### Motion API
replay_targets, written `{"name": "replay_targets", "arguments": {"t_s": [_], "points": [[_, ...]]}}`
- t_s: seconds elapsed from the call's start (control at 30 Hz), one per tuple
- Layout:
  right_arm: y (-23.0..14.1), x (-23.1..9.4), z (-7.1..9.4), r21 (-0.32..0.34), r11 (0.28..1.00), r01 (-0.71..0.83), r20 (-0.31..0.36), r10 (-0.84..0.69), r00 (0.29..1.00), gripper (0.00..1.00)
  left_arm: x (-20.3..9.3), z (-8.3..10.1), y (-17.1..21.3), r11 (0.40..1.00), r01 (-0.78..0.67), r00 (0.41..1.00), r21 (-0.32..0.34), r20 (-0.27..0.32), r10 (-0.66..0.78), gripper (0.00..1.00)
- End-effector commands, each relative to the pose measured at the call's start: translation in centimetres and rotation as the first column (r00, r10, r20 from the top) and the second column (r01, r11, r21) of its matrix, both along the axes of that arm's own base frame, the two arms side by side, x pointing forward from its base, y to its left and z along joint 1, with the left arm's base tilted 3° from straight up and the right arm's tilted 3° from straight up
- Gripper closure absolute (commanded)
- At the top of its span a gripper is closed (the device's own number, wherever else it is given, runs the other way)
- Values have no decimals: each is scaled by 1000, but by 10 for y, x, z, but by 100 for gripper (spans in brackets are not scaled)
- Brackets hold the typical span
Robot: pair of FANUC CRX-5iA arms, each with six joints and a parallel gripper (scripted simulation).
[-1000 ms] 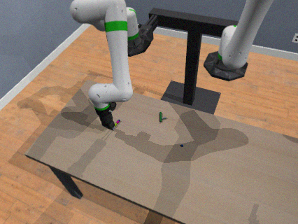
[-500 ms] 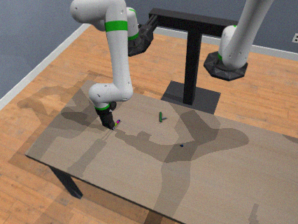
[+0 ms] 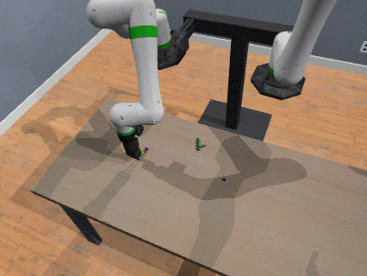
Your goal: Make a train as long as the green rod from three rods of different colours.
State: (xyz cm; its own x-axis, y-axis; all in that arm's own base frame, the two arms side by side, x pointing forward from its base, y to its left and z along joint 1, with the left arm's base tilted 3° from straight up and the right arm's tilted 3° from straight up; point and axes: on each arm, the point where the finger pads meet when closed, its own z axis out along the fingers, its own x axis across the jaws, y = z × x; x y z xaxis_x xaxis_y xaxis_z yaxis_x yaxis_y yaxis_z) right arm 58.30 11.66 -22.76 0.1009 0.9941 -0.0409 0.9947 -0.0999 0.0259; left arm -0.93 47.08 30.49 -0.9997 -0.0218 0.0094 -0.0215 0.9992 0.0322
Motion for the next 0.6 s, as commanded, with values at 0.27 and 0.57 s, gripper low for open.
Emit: {"name": "replay_targets", "arguments": {"t_s": [0.27, 0.57], "points": [[0, 1, 1, 1, 1000, 0, 2, 0, 1000, 64, 0, 1, 0, 1000, 0, 1000, 2, 0, 0, 0], [0, 1, 1, 1, 1000, 0, 2, 0, 1000, 52, 0, 1, 0, 1000, 0, 1000, 2, 0, 0, 0]]}}
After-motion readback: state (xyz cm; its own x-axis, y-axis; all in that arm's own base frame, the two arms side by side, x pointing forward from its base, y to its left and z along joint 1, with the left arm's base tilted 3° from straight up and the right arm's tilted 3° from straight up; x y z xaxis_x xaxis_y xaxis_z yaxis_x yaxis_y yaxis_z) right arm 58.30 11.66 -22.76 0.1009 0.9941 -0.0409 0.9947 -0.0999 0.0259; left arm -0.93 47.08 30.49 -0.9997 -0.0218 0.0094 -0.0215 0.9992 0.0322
